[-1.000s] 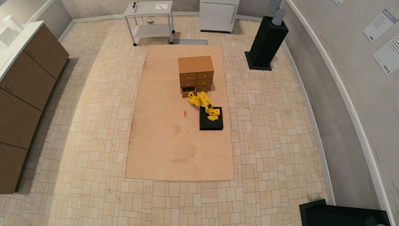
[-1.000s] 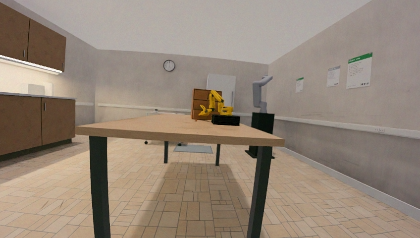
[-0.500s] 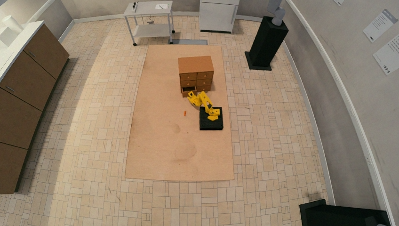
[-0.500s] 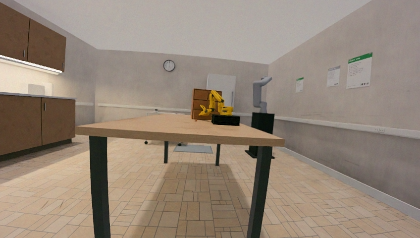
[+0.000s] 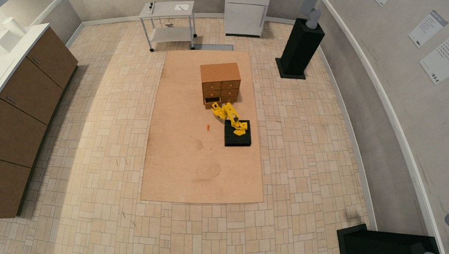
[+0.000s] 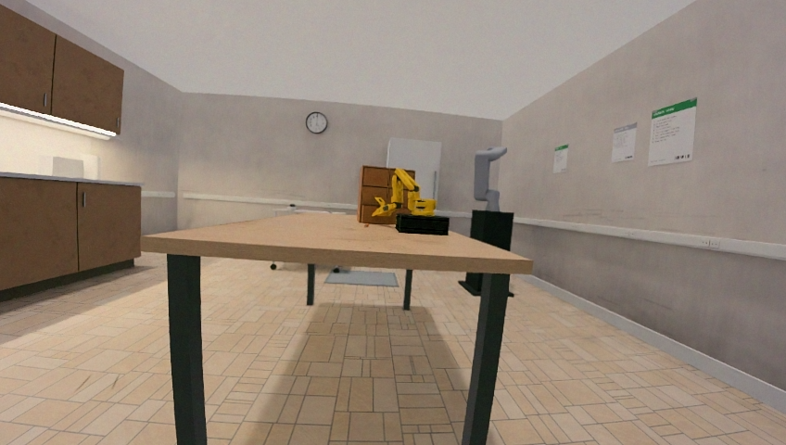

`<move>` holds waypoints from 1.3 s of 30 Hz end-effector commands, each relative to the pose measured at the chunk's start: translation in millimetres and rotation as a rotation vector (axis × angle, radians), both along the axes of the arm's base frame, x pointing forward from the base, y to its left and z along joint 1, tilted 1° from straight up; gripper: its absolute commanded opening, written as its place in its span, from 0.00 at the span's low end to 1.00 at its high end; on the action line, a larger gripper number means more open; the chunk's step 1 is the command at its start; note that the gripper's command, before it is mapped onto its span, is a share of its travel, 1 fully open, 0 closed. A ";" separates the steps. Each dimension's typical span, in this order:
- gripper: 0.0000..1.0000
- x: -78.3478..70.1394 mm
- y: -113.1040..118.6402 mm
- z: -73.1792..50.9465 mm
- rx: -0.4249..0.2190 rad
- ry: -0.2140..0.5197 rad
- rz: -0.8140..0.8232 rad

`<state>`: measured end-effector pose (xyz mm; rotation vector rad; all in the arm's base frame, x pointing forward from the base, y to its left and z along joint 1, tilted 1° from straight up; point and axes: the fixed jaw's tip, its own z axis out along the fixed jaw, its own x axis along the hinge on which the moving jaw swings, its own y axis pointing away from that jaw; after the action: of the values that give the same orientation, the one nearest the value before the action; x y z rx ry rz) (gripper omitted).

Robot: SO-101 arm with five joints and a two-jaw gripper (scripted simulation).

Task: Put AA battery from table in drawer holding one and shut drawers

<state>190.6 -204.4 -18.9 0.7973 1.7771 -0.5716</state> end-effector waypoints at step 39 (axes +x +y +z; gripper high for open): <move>0.13 -8.5 -15.5 0.0 0.005 -0.009 -0.063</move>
<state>182.8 -217.7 -18.9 0.8441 1.7597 -0.6068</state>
